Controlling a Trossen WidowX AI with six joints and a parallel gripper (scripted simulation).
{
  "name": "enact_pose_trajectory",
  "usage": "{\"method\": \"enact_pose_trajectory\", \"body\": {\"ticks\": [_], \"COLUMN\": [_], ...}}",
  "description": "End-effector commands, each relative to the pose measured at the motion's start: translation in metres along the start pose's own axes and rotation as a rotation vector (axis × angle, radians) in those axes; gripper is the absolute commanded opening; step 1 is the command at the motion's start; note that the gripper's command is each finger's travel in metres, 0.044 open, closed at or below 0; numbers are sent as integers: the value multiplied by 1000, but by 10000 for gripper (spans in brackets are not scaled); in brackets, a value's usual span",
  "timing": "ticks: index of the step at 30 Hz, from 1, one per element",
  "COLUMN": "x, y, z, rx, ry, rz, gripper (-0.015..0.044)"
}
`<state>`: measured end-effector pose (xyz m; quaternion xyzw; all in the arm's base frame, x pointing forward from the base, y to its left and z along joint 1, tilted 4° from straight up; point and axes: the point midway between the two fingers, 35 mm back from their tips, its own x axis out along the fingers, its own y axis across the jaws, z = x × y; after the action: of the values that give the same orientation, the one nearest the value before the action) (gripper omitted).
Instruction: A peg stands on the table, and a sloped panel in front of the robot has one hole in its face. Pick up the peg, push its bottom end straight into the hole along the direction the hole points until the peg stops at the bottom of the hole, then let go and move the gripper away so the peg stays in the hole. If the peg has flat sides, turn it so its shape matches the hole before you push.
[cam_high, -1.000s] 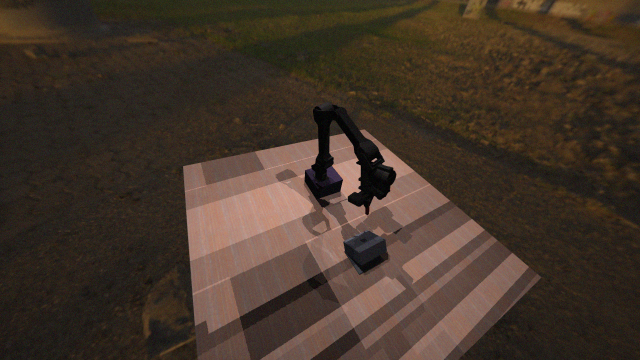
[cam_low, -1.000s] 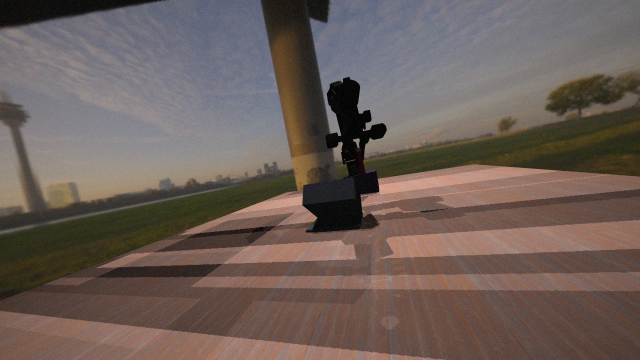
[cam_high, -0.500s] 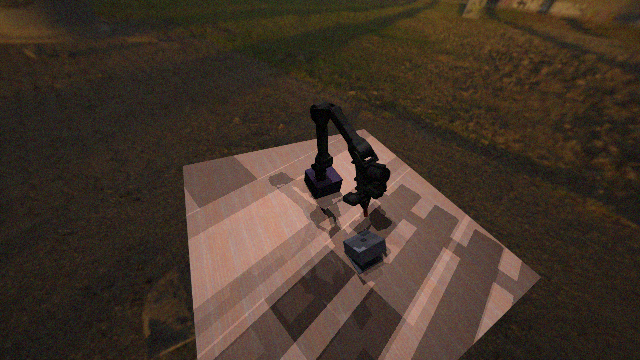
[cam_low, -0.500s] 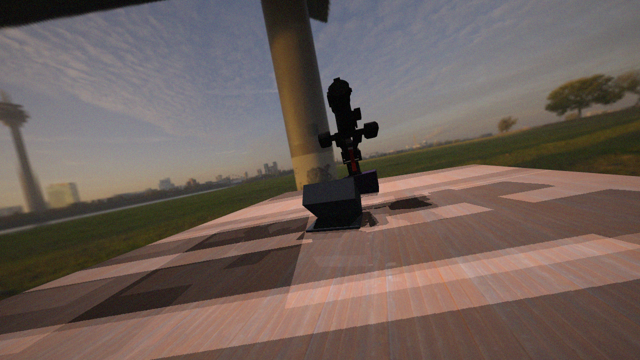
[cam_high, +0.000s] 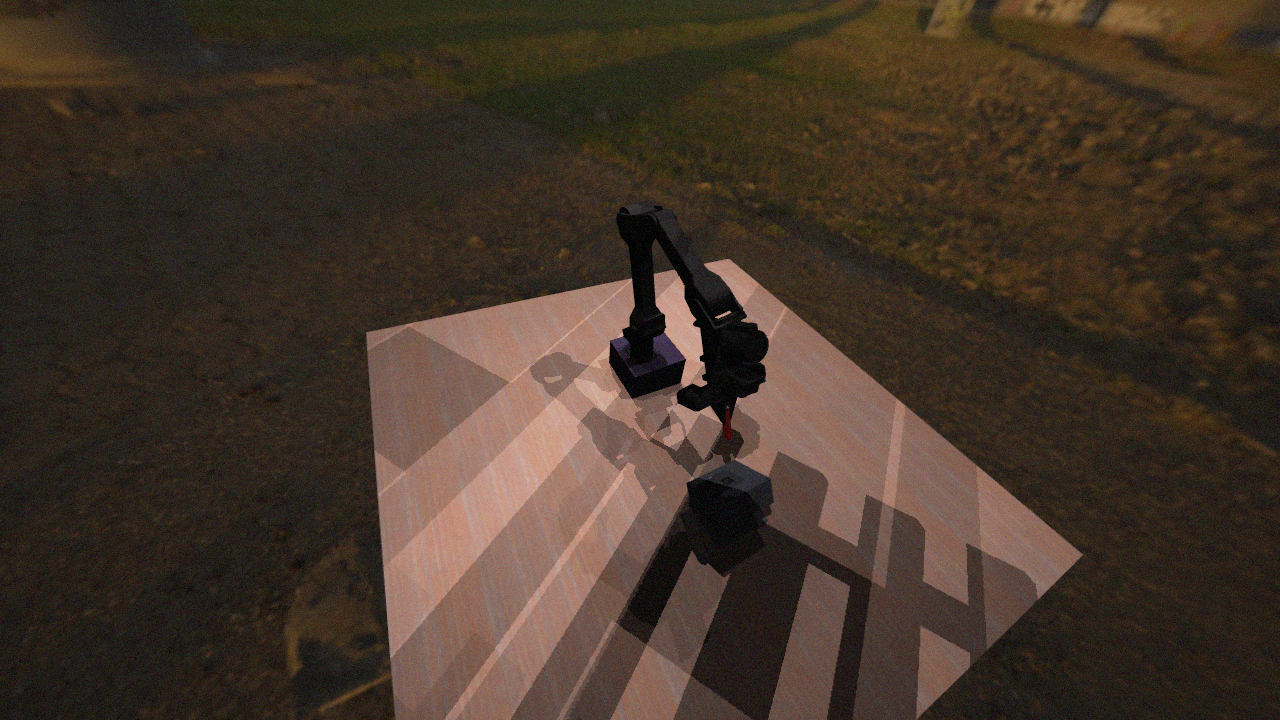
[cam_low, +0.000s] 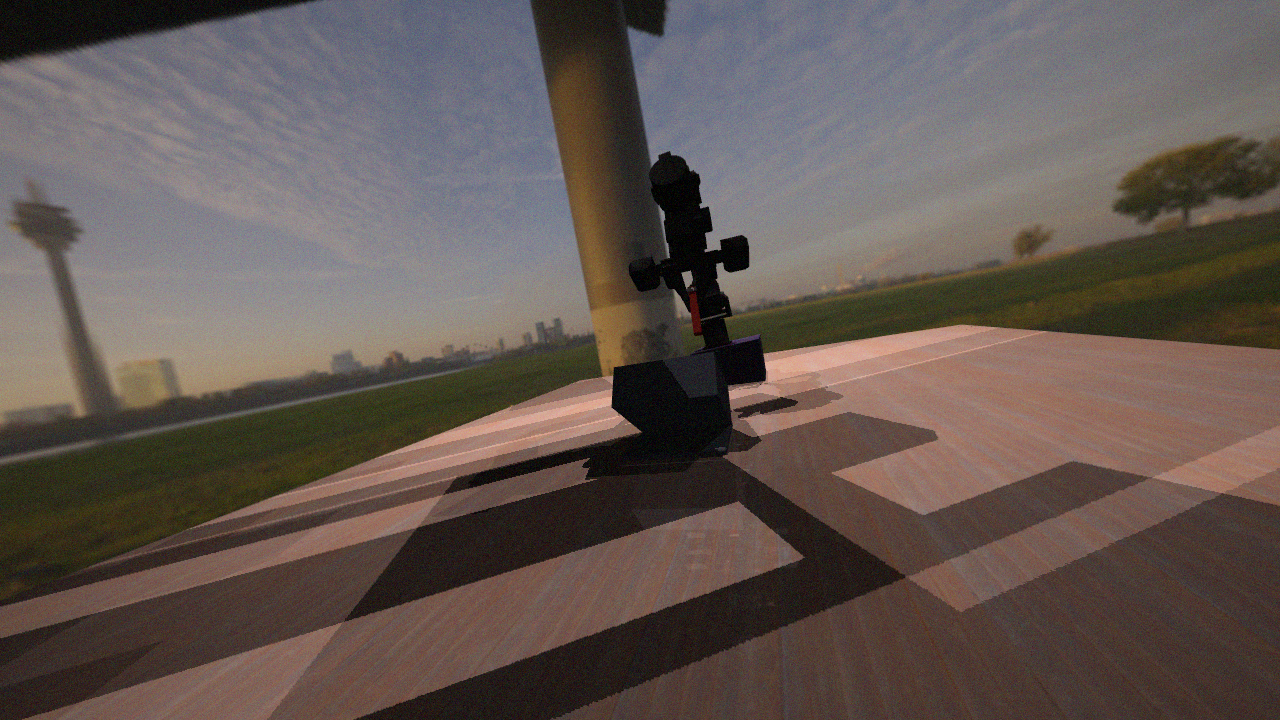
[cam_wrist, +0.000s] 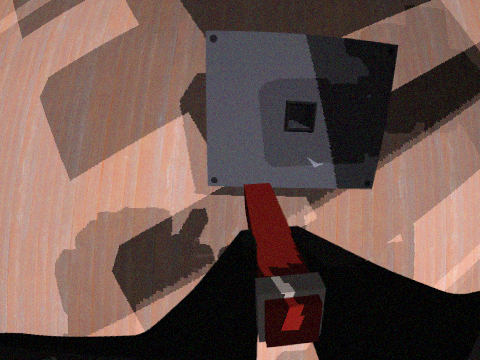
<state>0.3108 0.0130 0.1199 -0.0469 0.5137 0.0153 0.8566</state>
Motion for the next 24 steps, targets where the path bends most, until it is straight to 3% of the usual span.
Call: {"method": "enact_pose_trajectory", "body": {"ticks": [1, 24], "x": [-4, 10], "y": [-7, -25], "z": [3, 11], "rx": [18, 60], "ry": [-36, -101], "rz": [-9, -38], "gripper": [0, 0]}}
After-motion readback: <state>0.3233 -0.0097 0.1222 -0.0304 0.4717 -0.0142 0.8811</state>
